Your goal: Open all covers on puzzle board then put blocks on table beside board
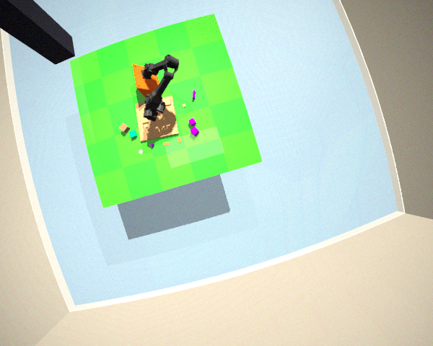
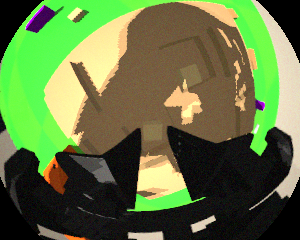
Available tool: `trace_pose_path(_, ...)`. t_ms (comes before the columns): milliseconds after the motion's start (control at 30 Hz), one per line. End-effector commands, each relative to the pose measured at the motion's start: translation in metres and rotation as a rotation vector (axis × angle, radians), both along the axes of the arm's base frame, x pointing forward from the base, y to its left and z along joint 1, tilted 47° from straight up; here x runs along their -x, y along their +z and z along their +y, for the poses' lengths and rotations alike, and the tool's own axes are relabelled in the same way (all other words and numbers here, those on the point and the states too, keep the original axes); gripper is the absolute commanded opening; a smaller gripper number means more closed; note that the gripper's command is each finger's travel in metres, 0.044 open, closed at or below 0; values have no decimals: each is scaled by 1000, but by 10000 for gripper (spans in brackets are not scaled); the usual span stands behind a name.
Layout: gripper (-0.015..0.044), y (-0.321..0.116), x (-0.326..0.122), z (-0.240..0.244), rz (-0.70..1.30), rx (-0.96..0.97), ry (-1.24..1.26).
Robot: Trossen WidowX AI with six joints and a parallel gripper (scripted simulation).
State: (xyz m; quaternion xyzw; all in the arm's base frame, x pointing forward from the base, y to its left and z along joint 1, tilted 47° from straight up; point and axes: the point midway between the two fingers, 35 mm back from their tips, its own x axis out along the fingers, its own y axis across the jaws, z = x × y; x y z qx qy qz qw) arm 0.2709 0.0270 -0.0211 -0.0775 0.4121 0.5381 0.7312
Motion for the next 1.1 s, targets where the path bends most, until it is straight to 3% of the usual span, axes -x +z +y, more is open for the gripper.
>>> trace_pose_path(0,144,-4,2,3,12,-6,-1)
trace_pose_path(400,80,-1,0,2,1,-1,1)
trace_pose_path(1067,80,12,1,-14,6,0,0)
